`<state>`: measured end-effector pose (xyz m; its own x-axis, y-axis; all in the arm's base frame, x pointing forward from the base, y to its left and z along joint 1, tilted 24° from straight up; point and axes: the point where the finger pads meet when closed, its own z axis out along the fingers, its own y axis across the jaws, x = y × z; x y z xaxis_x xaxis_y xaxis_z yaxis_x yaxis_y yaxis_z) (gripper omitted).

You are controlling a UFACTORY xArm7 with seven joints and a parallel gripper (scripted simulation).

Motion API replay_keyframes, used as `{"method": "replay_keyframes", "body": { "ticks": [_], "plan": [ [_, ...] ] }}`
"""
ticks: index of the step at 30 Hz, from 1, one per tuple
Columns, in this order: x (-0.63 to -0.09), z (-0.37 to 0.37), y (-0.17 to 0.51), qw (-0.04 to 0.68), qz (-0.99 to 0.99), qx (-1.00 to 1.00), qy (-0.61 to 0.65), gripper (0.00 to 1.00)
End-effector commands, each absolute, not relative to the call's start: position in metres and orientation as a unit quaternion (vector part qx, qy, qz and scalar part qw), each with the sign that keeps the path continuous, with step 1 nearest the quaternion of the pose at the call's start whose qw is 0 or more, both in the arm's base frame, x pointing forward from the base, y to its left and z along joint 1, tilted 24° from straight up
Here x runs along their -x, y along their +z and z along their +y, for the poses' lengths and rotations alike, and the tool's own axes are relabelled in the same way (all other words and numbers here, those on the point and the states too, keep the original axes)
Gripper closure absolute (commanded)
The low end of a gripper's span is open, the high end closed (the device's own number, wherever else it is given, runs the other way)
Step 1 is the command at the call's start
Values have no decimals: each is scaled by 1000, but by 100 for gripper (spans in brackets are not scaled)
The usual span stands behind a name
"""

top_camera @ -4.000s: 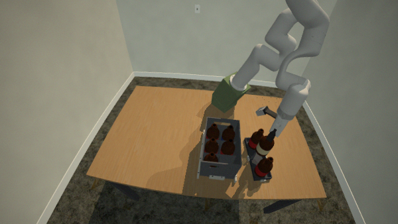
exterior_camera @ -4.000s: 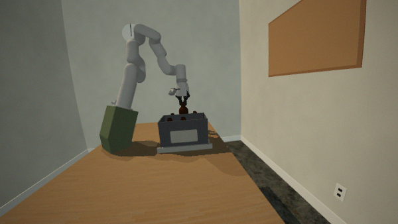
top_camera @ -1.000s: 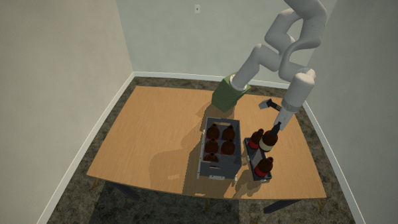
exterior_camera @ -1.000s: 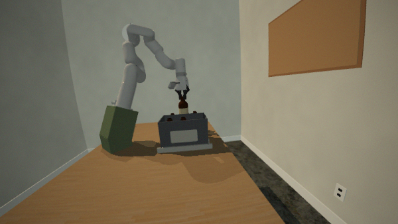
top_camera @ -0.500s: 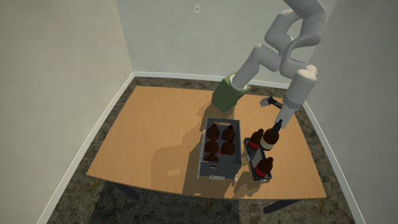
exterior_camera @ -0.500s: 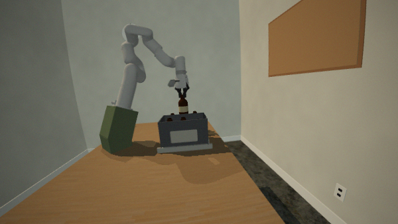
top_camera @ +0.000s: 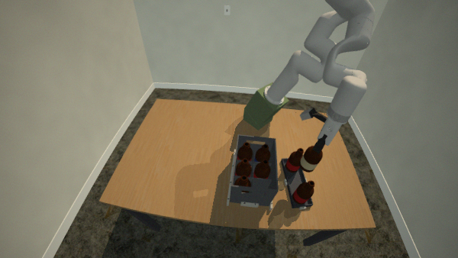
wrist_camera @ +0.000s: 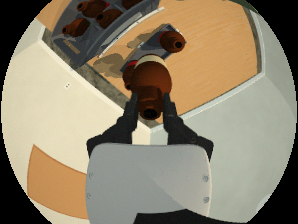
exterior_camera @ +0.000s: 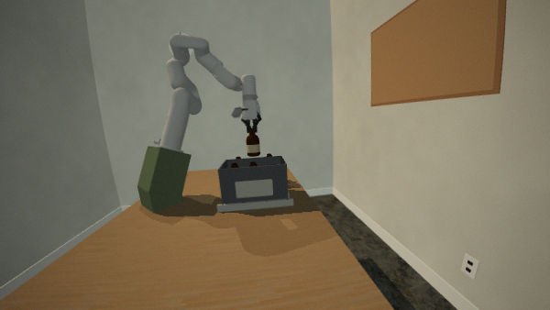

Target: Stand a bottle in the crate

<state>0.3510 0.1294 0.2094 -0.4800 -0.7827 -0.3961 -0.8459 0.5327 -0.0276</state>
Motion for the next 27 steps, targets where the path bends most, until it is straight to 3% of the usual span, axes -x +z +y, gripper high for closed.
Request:
{"method": "replay_keyframes", "body": {
  "ticks": [1,27],
  "plan": [
    [-351,128,213,185,856,475,85,100],
    [-351,127,216,185,856,475,85,100]
  ]
}}
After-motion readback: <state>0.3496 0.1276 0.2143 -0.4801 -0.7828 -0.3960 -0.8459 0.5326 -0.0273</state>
